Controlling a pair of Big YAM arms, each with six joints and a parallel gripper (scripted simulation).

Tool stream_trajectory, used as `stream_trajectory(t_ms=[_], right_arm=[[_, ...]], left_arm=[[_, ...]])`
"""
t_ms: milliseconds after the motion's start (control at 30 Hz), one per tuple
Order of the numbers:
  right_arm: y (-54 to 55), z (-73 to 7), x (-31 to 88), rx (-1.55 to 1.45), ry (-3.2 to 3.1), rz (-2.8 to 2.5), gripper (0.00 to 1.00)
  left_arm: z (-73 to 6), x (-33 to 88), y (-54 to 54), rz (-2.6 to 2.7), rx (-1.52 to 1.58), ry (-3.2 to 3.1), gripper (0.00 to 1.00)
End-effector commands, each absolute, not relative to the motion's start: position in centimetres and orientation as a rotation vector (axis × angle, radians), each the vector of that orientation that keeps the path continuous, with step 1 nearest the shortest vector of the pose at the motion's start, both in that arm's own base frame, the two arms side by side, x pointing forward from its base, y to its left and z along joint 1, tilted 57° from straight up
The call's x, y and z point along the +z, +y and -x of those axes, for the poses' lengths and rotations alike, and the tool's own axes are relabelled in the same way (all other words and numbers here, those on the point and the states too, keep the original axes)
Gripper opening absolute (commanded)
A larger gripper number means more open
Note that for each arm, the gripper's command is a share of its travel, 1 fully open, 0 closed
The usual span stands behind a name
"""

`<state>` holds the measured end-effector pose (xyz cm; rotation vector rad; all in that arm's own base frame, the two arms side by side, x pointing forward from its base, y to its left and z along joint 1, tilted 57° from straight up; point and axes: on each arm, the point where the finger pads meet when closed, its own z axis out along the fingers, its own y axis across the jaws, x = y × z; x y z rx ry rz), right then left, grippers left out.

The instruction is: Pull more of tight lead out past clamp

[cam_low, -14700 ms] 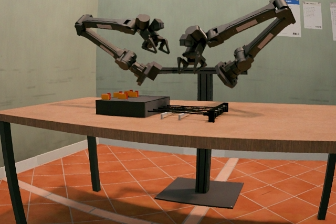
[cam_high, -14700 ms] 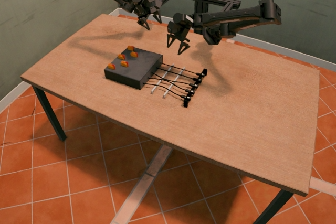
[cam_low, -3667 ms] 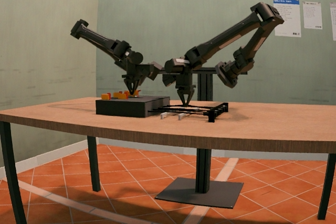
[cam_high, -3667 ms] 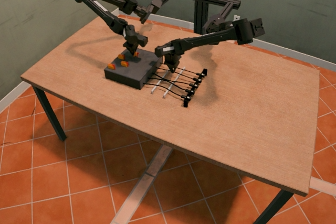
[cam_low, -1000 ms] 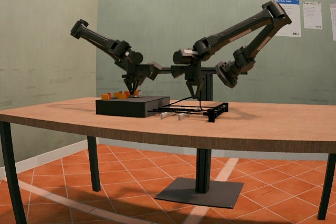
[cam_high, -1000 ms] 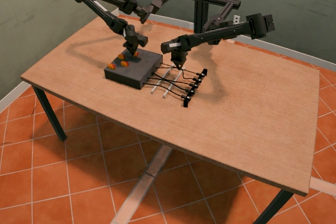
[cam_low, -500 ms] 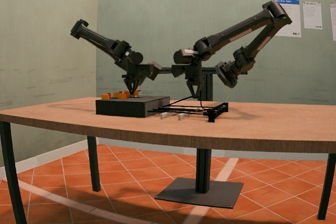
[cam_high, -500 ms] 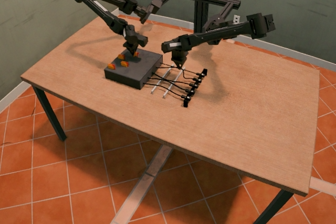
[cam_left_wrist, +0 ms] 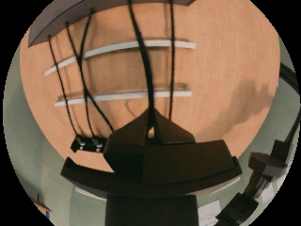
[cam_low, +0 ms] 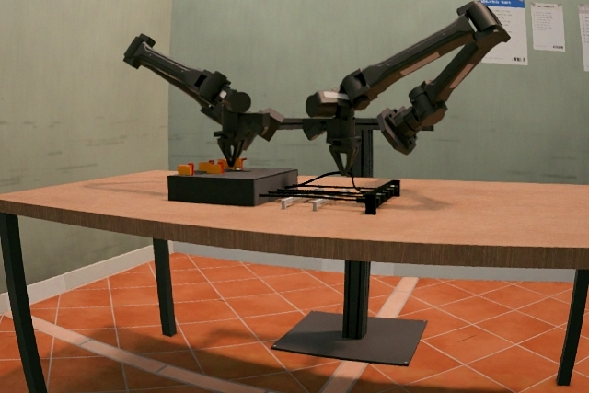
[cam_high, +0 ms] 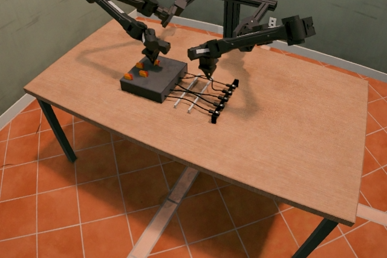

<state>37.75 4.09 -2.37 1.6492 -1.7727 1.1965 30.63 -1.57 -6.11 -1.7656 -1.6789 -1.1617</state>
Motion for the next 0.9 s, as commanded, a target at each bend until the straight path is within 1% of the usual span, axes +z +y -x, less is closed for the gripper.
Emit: stream_trajectory(t_ms=[0, 133, 200, 300, 333, 867], right_arm=[[4.6, -37.8, -2.1, 1.200, -1.780, -1.658, 0.05], [4.6, -37.8, -2.1, 1.200, -1.780, -1.658, 0.05], [4.6, -37.8, -2.1, 1.199, -1.780, -1.658, 0.05], [4.6, -37.8, -2.1, 1.199, -1.780, -1.658, 0.39], [4.6, -37.8, -2.1, 1.199, -1.780, -1.658, 0.41], [7.9, -37.4, 0.2, 1.243, -1.851, -1.680, 0.41]], left_arm=[[-29.7, -7.3, -0.4, 1.733, -1.159, -1.696, 0.00], [-30.1, -7.9, -1.2, 1.752, -1.193, -1.701, 0.00], [-29.1, -8.8, -0.5, 1.759, -1.183, -1.679, 0.00], [-29.8, -8.4, -1.0, 1.759, -1.197, -1.701, 0.00], [-28.7, -9.5, -0.3, 1.759, -1.184, -1.680, 0.00], [-29.2, -10.3, -0.6, 1.761, -1.217, -1.717, 0.00]])
